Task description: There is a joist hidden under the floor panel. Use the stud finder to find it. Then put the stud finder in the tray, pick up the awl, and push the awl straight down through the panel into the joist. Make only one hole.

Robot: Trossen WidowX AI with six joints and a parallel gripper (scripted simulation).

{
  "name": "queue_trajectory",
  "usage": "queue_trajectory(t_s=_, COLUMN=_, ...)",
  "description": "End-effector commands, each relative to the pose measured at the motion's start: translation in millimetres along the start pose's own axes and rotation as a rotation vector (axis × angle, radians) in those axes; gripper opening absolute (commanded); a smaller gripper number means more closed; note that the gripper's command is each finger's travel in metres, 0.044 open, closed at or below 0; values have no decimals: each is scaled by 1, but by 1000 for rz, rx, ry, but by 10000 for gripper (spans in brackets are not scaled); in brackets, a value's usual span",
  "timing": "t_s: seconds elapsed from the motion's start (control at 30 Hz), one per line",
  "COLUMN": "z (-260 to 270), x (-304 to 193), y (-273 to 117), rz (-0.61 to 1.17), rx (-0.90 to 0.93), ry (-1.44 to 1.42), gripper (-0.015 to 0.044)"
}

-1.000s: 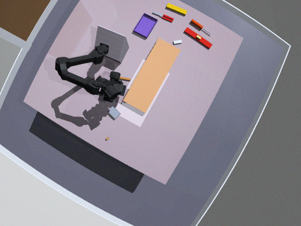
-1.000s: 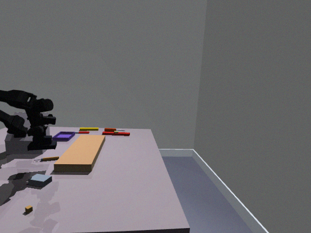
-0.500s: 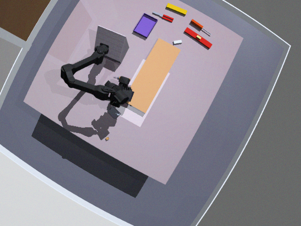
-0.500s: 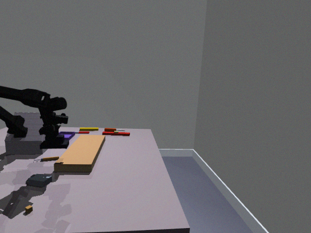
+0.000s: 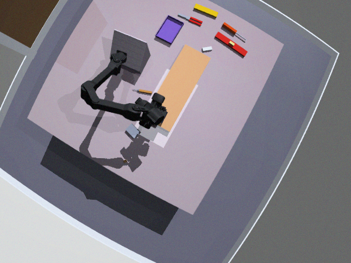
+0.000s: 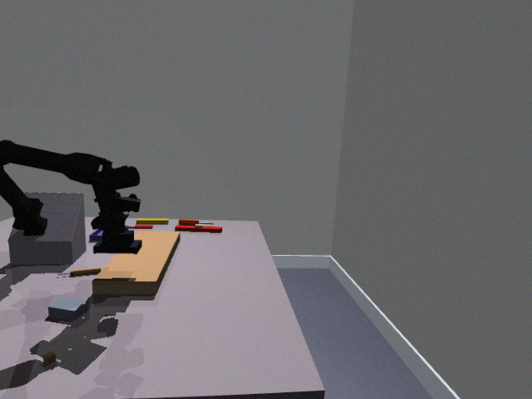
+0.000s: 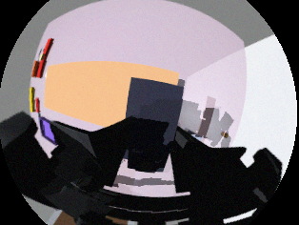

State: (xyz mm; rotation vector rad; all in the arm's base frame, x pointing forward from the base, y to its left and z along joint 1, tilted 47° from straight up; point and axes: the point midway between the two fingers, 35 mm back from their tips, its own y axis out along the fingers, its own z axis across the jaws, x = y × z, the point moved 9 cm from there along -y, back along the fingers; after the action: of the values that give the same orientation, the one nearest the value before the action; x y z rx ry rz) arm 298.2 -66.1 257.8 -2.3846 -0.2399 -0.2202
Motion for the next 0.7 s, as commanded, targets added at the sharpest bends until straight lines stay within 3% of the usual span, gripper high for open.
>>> queue_trajectory(t_s=0.0, z=5, x=18, y=3, rz=-14, rx=-9, ry=30, gripper=0)
queue_trajectory(t_s=0.67, z=5, x=14, y=29, rz=-13, rx=-8, ry=32, gripper=0)
